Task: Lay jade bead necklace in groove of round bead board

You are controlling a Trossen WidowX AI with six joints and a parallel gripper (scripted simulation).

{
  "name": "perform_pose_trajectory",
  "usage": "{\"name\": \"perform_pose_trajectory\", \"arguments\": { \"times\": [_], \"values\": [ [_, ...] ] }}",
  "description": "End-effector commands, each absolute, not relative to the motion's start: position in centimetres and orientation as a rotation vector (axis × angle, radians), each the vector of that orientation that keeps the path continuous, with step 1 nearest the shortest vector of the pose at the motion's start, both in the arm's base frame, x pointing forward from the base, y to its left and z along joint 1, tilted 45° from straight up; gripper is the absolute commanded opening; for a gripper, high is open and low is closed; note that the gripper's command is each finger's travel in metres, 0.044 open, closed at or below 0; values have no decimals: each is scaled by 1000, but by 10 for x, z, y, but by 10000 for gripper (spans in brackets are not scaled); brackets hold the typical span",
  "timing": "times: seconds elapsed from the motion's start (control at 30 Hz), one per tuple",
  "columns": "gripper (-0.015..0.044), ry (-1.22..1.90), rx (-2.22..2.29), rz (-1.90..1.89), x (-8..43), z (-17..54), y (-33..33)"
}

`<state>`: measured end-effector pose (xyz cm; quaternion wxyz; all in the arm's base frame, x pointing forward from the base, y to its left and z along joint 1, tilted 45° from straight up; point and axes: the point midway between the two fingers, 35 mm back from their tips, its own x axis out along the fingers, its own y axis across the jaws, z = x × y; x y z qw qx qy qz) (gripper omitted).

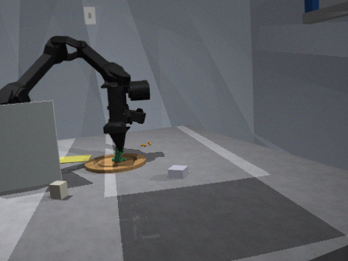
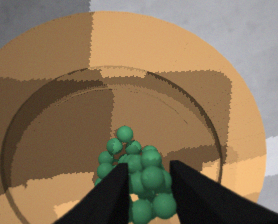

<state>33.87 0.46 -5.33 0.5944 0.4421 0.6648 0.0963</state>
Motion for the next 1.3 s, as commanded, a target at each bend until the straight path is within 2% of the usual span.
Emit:
{"name": "perform_pose_trajectory", "arguments": {
  "times": [0.0, 1.27],
  "values": [
    [0, 1541, 1017, 223, 340, -55, 4],
    [0, 1541, 1018, 225, 343, -77, 26]
  ]
}}
